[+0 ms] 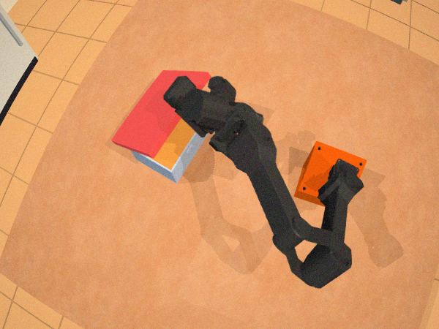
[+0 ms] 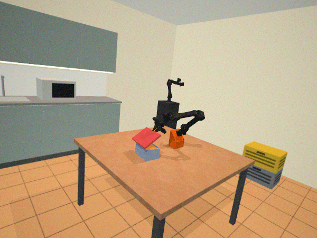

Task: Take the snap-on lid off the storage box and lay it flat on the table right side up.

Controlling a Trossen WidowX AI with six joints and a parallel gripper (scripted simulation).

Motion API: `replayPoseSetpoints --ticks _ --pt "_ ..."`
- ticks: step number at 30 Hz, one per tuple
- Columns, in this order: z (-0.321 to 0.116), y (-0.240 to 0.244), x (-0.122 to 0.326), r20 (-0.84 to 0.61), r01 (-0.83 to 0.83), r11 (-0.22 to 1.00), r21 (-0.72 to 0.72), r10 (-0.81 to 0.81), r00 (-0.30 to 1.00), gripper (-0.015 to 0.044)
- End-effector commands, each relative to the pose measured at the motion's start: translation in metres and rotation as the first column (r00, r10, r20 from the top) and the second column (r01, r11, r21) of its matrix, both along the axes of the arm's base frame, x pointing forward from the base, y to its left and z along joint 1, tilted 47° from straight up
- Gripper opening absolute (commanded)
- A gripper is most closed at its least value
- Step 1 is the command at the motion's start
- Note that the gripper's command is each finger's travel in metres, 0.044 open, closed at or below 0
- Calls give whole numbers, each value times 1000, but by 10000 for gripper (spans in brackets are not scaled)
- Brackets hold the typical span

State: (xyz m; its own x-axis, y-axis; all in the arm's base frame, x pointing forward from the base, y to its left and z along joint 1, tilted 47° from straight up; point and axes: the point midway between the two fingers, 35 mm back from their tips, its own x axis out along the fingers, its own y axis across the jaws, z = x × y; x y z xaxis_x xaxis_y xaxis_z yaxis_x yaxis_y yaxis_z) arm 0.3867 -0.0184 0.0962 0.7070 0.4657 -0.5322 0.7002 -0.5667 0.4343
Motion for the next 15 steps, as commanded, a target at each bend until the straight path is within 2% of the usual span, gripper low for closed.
replayPoseSetpoints --ticks 1,15 --pt "9 -6 3 19 1 1000 -8 -1 1000 0" --pt "8 -15 1 19 1 1000 -9 -1 1000 0"
